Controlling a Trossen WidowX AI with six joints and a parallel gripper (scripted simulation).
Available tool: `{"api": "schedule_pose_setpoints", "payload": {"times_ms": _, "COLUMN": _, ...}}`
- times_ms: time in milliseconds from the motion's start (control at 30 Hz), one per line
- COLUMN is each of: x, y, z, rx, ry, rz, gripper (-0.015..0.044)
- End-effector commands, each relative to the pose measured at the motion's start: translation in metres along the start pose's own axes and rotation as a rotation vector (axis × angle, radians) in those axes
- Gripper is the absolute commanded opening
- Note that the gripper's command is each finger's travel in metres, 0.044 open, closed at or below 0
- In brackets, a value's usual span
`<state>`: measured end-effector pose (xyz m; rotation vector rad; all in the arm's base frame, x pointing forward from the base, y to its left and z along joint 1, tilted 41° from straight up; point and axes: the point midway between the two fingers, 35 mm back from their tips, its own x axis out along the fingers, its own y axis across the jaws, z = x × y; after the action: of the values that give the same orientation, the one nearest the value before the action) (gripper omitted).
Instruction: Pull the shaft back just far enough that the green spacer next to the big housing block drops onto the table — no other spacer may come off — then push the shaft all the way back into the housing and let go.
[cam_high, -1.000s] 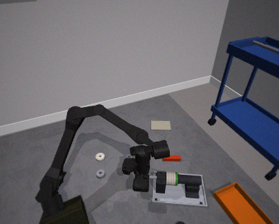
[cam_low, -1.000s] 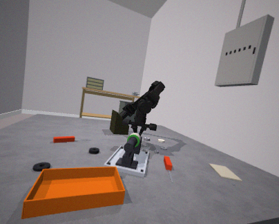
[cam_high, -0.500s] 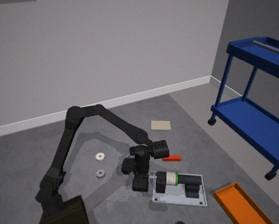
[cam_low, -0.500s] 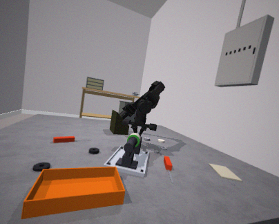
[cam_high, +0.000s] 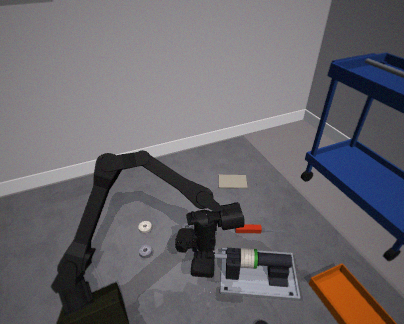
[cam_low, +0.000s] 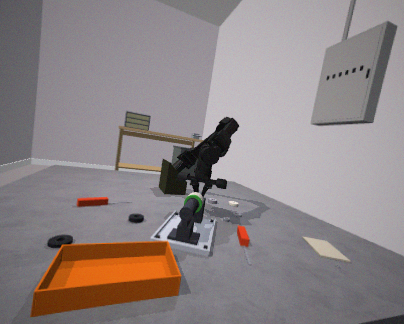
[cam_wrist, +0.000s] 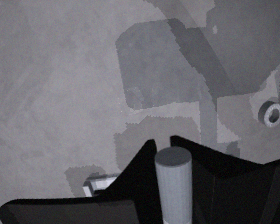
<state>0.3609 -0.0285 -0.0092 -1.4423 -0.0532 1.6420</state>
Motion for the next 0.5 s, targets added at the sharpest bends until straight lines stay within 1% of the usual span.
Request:
{"api": "schedule_pose_setpoints", "payload": {"times_ms": 0, "x": 0.0, "y": -0.0003, "z": 0.0015, "rx": 0.003, "ry": -0.003, "rz": -0.002, "gripper": 0.0}}
{"api": "schedule_pose_setpoints", "payload": {"times_ms": 467, "x": 0.0, "y": -0.0003, "z": 0.0033, "rx": 0.003, "ry": -0.003, "rz": -0.002, "gripper": 0.0}}
